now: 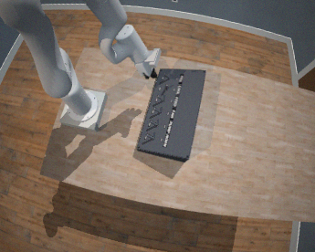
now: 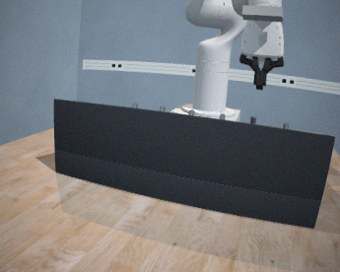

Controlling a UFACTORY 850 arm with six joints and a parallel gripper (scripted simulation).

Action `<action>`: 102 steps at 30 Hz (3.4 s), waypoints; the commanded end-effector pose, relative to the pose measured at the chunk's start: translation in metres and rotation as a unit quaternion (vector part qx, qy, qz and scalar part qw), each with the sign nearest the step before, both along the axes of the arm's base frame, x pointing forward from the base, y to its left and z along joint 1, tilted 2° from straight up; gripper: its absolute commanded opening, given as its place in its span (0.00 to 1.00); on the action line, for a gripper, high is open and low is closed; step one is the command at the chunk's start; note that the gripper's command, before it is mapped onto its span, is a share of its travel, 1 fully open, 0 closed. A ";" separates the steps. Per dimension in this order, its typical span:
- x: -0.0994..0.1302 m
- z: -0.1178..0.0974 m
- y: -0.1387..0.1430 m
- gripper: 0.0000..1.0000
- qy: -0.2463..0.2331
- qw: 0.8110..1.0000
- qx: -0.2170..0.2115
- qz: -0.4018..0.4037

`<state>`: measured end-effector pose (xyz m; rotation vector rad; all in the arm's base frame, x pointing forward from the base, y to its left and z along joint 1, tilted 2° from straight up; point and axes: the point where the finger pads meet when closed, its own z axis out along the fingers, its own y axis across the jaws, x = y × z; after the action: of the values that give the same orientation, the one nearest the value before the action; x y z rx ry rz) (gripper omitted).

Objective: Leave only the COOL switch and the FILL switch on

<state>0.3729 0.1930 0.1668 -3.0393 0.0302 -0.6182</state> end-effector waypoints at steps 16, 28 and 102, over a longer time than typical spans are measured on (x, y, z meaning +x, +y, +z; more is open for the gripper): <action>-0.010 0.028 0.000 0.00 0.012 1.000 -0.014 -0.004; -0.027 0.022 0.057 0.00 0.013 1.000 -0.014 -0.004; -0.009 -0.040 0.073 0.00 0.012 1.000 -0.014 -0.004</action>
<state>0.3584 0.2650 0.1381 -3.0871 0.0346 -0.5663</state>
